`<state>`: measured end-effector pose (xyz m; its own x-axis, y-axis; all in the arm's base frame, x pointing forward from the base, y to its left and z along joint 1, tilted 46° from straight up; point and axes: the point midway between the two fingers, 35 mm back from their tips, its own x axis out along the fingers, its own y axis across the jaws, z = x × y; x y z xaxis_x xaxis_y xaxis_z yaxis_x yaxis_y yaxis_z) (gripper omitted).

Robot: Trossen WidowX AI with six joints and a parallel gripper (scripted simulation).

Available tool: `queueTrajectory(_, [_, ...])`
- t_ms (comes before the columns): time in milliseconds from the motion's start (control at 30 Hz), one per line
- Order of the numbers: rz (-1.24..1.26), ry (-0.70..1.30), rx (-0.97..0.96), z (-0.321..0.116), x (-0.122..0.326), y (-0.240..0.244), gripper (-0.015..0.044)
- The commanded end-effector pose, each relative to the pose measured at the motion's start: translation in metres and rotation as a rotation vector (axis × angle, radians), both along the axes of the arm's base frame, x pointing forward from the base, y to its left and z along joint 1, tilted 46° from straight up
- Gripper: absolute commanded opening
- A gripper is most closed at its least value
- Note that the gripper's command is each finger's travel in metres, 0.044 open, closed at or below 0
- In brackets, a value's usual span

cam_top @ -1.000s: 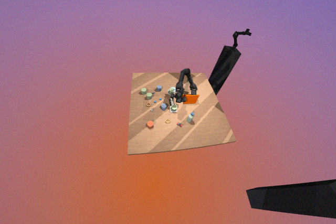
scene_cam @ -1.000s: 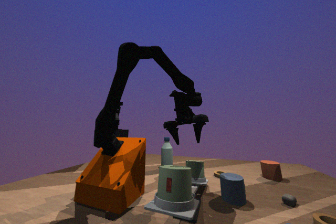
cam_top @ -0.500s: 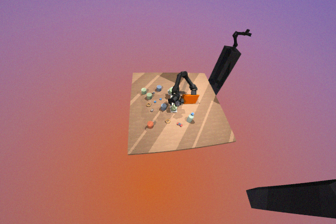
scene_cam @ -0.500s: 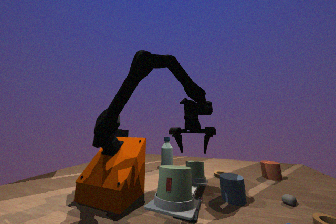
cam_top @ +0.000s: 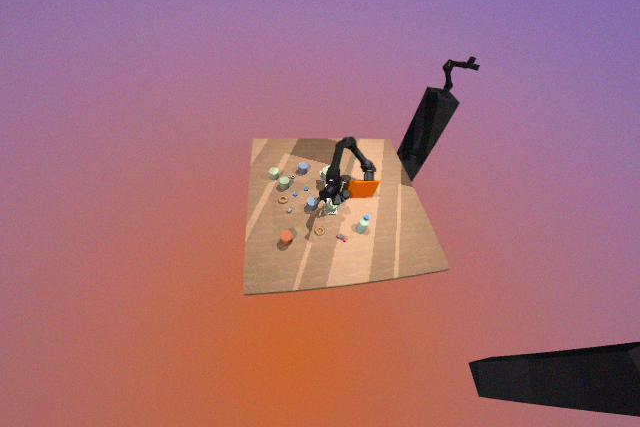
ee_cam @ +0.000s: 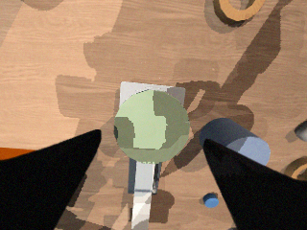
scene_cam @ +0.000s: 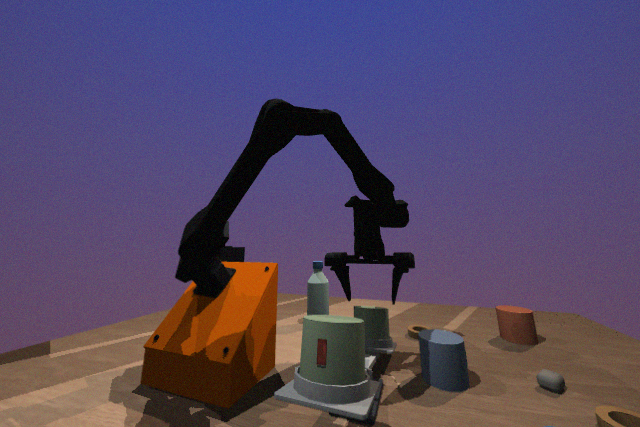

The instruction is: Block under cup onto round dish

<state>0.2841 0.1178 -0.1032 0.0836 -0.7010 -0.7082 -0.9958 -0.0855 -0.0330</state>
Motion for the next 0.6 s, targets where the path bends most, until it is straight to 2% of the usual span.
queueTrajectory(0, [0.004,0.003,-0.007,-0.005,0.000,-0.007,0.0440])
queueTrajectory(567, [0.004,0.003,-0.008,-0.025,0.003,-0.026,0.0440])
